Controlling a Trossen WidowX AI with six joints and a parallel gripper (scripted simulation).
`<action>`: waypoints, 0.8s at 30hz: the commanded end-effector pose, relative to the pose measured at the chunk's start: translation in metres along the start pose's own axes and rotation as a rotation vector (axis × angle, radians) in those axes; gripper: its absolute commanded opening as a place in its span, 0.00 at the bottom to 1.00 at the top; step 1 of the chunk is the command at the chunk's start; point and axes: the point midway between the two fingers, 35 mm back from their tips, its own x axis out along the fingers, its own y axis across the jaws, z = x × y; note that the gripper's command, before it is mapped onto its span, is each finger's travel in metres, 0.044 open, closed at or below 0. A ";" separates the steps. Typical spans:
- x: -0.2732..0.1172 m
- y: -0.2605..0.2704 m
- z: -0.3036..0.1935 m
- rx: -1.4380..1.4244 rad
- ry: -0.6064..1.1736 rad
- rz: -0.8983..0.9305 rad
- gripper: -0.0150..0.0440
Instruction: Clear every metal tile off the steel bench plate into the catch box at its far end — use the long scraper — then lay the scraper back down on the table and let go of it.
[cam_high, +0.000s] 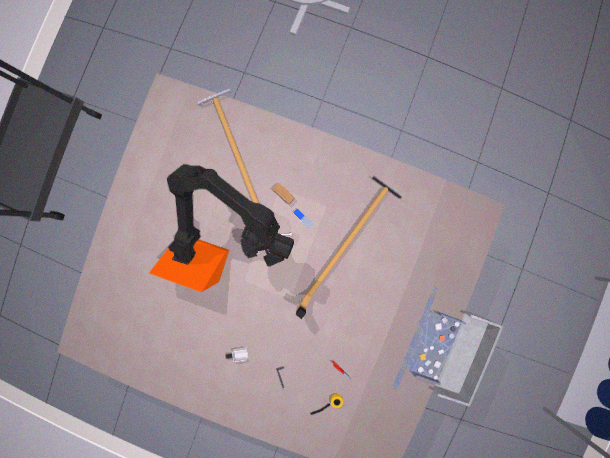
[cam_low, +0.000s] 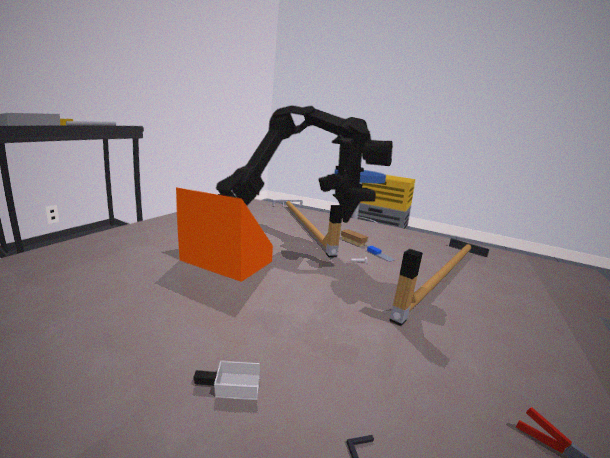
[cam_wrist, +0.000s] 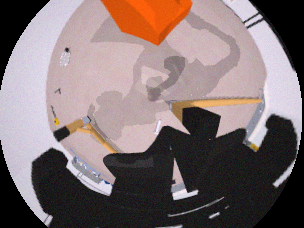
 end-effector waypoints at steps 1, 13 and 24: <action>-0.010 0.003 0.001 0.001 -0.008 -0.001 0.25; -0.053 0.003 0.001 0.002 -0.008 -0.004 0.25; -0.071 0.011 0.002 -0.071 0.004 0.011 0.43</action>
